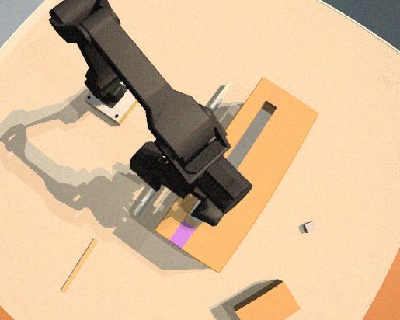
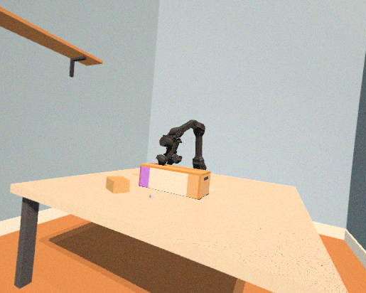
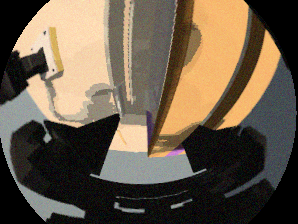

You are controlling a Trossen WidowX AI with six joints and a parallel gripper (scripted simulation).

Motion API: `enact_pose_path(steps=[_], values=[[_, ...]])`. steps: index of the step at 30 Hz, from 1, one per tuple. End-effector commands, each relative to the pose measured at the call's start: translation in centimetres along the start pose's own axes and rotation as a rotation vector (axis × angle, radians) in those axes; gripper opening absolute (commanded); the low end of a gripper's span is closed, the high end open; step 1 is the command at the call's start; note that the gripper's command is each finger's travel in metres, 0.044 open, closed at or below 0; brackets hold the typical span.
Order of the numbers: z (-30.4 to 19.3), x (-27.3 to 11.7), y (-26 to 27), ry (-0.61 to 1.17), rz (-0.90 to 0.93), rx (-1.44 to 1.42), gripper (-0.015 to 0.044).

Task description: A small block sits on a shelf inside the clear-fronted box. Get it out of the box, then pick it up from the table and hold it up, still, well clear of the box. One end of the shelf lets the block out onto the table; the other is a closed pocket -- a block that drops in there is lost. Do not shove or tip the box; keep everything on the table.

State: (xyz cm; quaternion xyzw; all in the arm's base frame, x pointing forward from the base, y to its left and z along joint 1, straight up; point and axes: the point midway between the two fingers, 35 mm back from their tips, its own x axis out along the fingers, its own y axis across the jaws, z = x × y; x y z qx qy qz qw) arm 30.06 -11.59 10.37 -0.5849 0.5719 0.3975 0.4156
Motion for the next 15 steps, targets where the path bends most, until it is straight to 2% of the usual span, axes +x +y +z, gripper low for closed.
enact_pose_path(steps=[1,4,10,15], values=[[-0.3,0.3,-0.1,-0.004,0.001,-0.007,0.0400],[-0.7,-0.8,-0.2,-0.003,0.001,-0.005,0.0400],[-2.1,-5.5,-0.1,0.000,0.000,0.000,0.0400],[-2.2,-5.7,0.0,0.000,0.000,0.000,0.0400]])
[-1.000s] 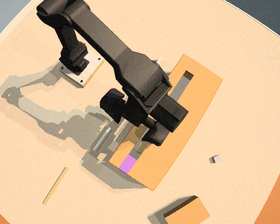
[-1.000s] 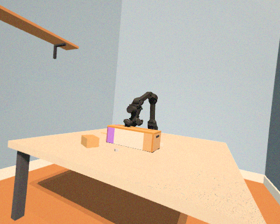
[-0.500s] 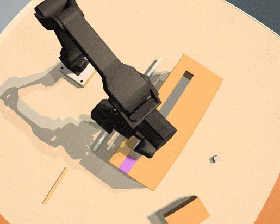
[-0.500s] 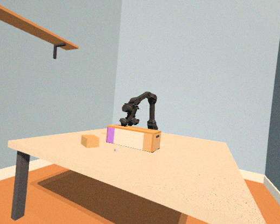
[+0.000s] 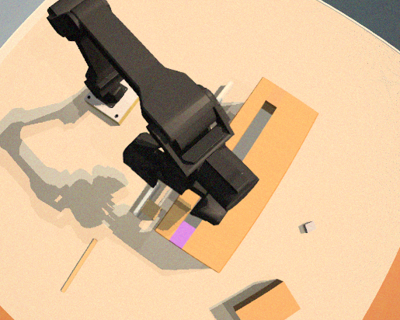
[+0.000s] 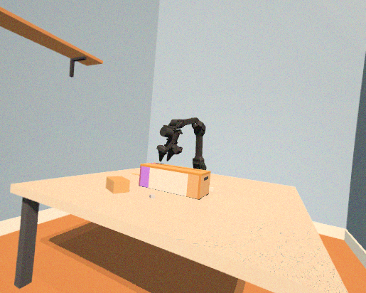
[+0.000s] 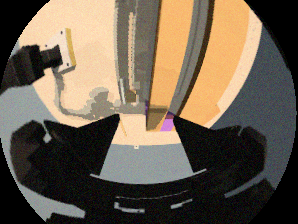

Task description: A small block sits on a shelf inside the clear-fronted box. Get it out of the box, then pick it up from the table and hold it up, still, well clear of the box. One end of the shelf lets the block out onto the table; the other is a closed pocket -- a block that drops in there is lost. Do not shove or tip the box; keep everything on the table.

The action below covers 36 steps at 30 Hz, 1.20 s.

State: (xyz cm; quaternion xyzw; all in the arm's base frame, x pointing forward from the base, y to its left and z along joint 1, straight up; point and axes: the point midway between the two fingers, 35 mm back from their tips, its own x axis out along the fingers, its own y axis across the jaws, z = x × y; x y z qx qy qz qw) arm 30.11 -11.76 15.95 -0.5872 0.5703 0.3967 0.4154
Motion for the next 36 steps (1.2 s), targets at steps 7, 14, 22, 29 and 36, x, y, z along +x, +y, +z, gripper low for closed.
enact_pose_path(steps=[7,14,22,29,36], values=[[-0.4,-0.1,0.4,-0.042,-0.013,0.387,0.0285],[-1.1,-0.1,1.1,-0.139,-0.001,1.162,0.0285],[-2.1,0.1,1.9,-0.252,0.087,1.957,0.0285],[-2.7,0.2,2.3,-0.309,0.174,2.380,0.0285],[-3.2,0.3,2.7,-0.359,0.295,2.795,0.0285]])
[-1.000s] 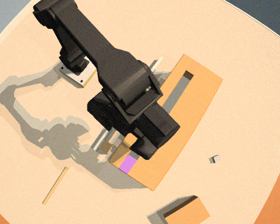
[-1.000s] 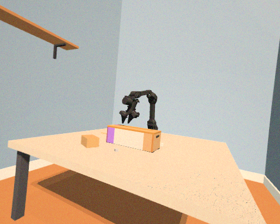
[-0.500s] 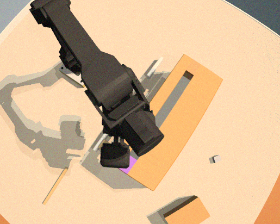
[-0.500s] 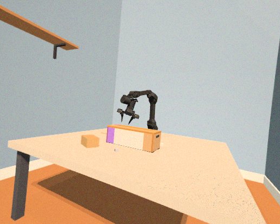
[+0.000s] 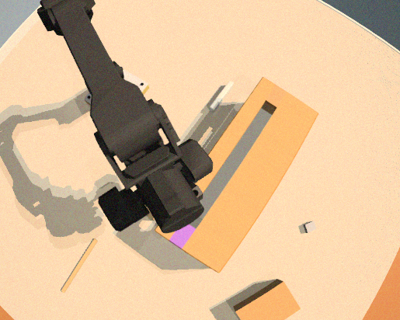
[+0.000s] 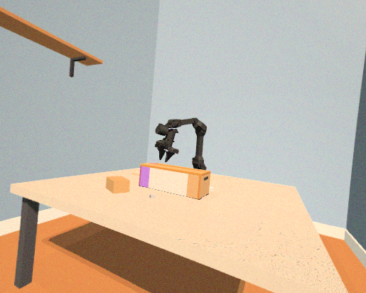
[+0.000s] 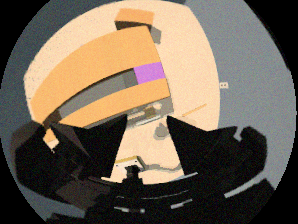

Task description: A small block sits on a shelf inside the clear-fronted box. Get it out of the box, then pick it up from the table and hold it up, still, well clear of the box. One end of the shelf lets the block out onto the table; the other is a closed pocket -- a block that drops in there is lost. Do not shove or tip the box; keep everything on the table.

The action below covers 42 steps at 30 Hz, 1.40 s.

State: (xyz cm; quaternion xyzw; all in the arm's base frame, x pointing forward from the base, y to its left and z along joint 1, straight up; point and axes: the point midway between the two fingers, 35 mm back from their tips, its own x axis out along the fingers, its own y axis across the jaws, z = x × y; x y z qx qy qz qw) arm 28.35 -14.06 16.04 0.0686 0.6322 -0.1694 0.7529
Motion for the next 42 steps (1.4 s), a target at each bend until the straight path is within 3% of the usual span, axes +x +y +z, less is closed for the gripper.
enact_pose_path(steps=[1,16,32,42], values=[[-0.6,-0.7,-1.2,-0.023,0.136,0.950,0.0285],[-1.0,-1.0,-2.5,0.064,0.263,1.847,0.0285],[-1.4,-1.4,-3.6,0.282,0.374,2.775,0.0285],[-1.4,-1.4,-3.6,0.288,0.375,2.794,0.0285]])
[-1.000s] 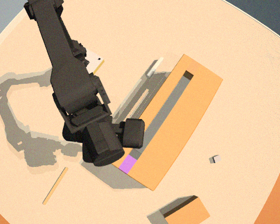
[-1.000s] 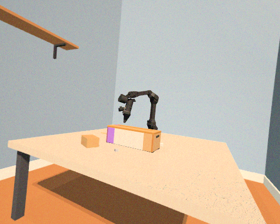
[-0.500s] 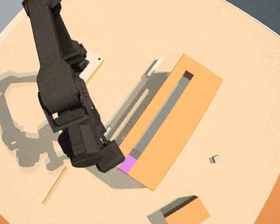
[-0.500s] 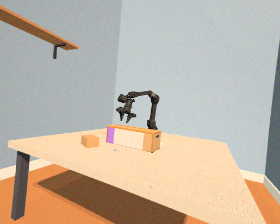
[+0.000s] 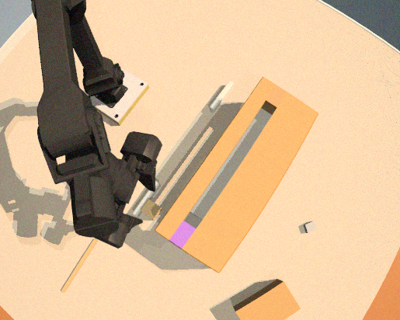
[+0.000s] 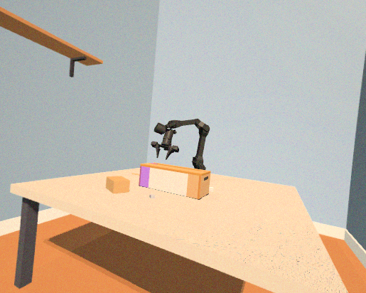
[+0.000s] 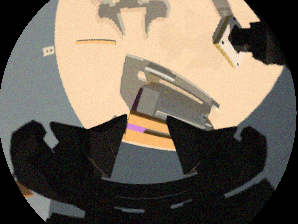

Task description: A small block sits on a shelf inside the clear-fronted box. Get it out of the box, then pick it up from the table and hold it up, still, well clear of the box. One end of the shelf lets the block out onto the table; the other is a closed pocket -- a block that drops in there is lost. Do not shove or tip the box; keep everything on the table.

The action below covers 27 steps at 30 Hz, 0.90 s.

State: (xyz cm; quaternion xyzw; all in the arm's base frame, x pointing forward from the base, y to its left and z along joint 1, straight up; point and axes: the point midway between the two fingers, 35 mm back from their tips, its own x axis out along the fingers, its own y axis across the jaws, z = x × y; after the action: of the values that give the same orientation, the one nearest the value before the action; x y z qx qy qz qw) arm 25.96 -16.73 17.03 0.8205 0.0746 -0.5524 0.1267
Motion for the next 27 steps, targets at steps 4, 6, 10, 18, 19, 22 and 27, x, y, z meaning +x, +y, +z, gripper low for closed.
enact_pose_path(steps=[4,6,10,18,19,22,27], values=[[0.1,-0.6,0.0,0.050,0.000,0.285,0.0285],[0.1,-0.6,0.0,0.050,0.000,0.285,0.0285],[0.1,-0.6,0.0,0.050,0.000,0.285,0.0285],[2.8,7.5,-0.9,0.051,0.000,0.285,0.0285],[3.1,8.0,-1.0,0.051,0.000,0.285,0.0285],[3.2,8.2,-1.1,0.051,0.000,0.285,0.0285],[3.3,8.6,-1.1,0.051,0.000,0.285,0.0285]])
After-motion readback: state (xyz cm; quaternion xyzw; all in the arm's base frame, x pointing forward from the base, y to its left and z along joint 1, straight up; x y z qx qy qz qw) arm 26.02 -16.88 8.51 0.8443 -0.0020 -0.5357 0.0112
